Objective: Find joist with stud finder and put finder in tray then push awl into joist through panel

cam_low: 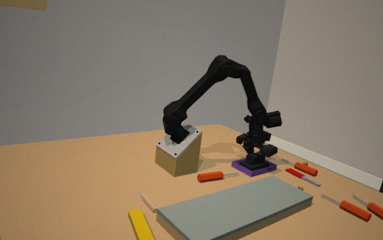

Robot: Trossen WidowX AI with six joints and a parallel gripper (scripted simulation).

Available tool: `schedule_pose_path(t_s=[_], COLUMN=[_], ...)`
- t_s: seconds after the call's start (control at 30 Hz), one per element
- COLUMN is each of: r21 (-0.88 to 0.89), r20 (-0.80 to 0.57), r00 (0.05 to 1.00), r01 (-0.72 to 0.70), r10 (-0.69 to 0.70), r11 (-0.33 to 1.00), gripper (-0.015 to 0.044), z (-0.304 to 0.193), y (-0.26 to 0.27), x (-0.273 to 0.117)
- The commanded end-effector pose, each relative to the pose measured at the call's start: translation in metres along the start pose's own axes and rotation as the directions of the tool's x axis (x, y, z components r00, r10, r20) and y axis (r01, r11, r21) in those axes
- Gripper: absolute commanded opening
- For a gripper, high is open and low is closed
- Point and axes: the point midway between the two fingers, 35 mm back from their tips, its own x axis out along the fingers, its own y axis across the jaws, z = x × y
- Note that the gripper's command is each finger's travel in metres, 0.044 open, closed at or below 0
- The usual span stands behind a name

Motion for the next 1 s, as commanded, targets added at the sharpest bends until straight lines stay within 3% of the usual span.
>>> schedule_pose_path(t_s=[0.0,0.23,0.37,0.5,0.7,0.97], r21=[0.000,0.000,0.000,-0.001,0.017,0.210], r20=[0.000,0.001,0.002,0.002,0.010,0.053], r00=[1.000,1.000,1.000,1.000,1.000,0.999], r01=[0.000,0.000,0.000,-0.002,0.000,-0.024], r10=[0.000,0.000,0.000,0.002,0.000,0.013], r11=[1.000,1.000,1.000,1.000,1.000,0.977], gripper=[0.0157,0.0341,0.0440,0.0440,0.0440,0.0440], z=[0.000,0.001,0.014,0.027,0.020,-0.031], y=[0.000,0.000,-0.002,0.001,-0.010,-0.078], x=[0.000,-0.003,-0.036,-0.090,-0.083,-0.111])
